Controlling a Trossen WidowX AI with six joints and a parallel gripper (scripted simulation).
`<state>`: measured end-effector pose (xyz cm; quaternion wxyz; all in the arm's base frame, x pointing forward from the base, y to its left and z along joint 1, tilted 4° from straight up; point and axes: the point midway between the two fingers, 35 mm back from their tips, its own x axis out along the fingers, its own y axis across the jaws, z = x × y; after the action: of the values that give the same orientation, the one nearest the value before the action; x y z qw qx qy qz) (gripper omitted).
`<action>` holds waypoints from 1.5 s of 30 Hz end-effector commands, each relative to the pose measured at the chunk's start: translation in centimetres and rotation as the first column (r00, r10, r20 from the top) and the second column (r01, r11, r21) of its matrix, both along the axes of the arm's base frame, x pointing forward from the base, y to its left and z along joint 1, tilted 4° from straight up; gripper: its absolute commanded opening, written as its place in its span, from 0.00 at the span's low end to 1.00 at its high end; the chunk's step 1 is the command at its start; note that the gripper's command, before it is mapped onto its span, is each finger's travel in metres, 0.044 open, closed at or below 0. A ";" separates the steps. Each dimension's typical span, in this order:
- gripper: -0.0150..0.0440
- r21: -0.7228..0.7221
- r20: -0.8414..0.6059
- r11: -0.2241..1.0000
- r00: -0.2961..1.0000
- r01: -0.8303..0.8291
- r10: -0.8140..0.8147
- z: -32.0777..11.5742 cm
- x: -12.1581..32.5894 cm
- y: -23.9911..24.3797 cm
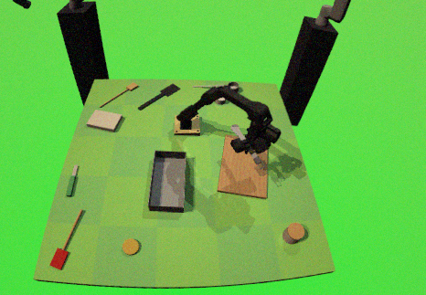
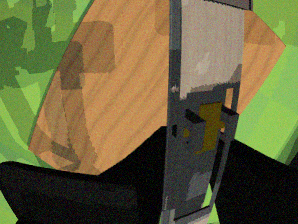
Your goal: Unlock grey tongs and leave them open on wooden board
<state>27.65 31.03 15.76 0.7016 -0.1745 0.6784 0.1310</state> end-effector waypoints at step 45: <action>0.00 0.175 0.486 0.977 0.874 -0.125 0.025 0.3 -0.4 4.1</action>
<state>27.31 35.00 15.61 0.8448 -0.1574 0.4812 0.1731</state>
